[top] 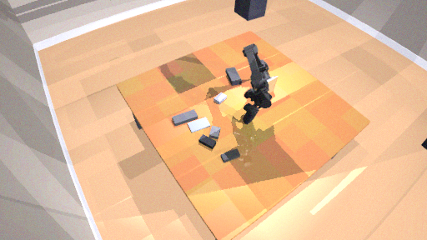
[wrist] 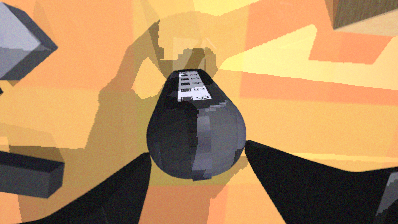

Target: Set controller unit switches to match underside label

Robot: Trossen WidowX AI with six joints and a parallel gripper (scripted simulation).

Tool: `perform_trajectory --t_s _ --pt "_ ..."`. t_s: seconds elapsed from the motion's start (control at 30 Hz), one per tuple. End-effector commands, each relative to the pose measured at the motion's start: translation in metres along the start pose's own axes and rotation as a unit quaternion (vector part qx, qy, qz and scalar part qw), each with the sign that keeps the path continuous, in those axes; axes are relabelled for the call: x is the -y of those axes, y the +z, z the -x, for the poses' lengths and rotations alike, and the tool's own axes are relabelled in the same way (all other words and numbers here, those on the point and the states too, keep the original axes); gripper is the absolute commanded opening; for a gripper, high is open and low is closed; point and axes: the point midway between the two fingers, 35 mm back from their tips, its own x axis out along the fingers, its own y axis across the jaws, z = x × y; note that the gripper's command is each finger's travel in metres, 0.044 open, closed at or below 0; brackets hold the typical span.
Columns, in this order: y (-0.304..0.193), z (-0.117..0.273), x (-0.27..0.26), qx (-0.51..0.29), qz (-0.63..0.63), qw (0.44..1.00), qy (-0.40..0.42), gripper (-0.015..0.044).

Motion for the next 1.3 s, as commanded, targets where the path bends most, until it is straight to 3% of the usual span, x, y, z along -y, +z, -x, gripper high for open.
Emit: perform_trajectory --t_s 0.0,1.27 --pt "-0.006 -0.004 0.001 -0.005 0.003 1.000 -0.003 0.0335" --pt "-0.034 -0.011 0.001 -0.032 0.002 0.999 -0.003 0.0335"
